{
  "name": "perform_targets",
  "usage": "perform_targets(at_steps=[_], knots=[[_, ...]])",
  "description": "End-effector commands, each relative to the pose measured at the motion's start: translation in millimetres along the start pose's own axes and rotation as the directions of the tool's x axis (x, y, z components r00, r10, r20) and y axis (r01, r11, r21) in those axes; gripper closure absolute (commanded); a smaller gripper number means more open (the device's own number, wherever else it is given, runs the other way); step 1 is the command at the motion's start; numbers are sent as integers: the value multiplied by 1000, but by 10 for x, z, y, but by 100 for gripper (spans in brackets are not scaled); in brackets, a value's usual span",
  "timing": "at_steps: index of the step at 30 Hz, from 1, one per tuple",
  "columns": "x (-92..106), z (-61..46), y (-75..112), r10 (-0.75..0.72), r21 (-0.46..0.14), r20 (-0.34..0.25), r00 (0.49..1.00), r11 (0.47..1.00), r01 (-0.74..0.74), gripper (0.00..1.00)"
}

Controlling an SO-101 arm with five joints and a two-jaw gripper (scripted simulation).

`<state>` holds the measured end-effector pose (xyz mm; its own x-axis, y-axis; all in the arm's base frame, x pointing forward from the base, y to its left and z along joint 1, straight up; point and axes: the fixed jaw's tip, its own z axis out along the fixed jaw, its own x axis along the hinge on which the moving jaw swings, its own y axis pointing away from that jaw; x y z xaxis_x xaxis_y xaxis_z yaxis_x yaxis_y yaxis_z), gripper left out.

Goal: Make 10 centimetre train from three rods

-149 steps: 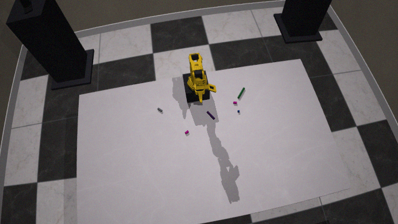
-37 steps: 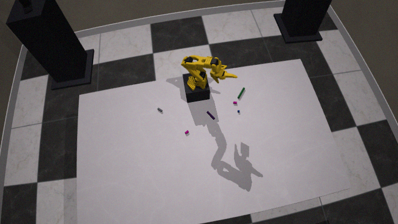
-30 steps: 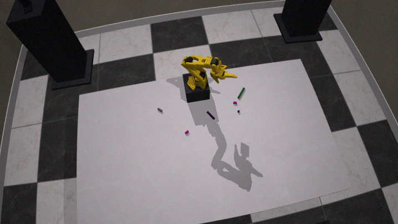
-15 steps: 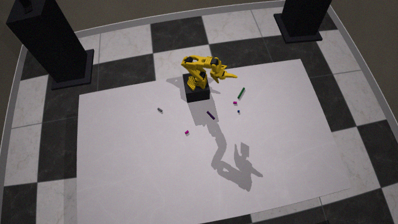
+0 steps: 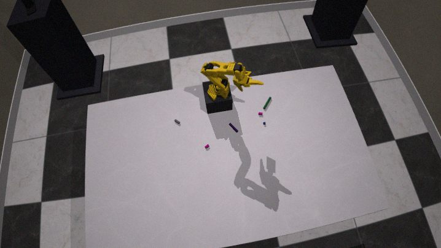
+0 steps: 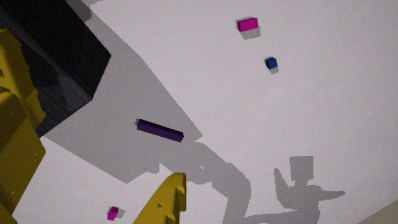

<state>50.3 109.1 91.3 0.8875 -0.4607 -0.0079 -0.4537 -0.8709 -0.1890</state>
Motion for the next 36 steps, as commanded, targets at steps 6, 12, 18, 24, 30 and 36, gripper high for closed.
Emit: perform_targets(at_steps=[6,12,18,24,30,36], knots=[[-193,2,16,-148,1,31,988,989,148,0],[-402,-8,80,-321,8,65,945,947,321,0],[-525,-18,138,-423,15,85,902,906,423,0],[-544,-20,148,-439,17,88,894,898,439,0],[-544,-20,148,-439,17,88,894,898,439,0],[-544,-20,148,-439,17,88,894,898,439,0]])
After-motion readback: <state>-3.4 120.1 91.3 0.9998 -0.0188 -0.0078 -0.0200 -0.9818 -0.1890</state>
